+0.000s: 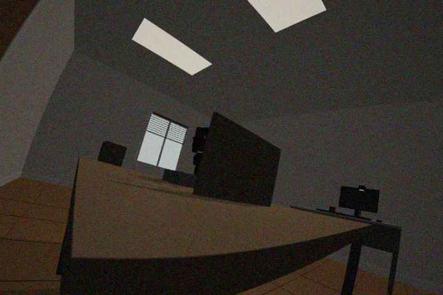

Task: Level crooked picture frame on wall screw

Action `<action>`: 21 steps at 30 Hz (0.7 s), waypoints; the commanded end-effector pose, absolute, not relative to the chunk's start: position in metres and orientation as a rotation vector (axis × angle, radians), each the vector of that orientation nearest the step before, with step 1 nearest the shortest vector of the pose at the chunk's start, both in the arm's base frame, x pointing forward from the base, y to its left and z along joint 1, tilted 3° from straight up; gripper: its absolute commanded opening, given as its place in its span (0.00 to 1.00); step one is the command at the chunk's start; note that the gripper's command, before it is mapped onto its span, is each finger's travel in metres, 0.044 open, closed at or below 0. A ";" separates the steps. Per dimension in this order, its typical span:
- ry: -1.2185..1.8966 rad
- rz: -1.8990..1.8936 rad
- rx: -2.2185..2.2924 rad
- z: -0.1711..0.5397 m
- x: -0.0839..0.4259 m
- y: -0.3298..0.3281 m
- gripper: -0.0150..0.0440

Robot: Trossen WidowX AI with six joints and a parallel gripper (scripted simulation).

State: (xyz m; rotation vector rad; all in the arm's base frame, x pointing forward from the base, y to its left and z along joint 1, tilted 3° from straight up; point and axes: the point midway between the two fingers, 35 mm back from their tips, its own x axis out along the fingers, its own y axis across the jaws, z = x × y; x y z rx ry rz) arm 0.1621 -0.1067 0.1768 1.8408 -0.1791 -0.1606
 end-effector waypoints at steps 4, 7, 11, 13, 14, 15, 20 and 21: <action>-0.173 -0.158 1.850 0.187 0.192 -0.116 0.69; -0.176 -0.154 1.850 0.191 0.211 -0.118 0.69; -0.179 -0.148 1.851 0.194 0.227 -0.117 0.69; -0.179 -0.148 1.851 0.194 0.227 -0.117 0.69; -0.179 -0.148 1.851 0.194 0.227 -0.117 0.69; -0.179 -0.148 1.851 0.194 0.227 -0.117 0.69; -0.179 -0.148 1.851 0.194 0.228 -0.117 0.69; -0.179 -0.148 1.851 0.194 0.228 -0.117 0.69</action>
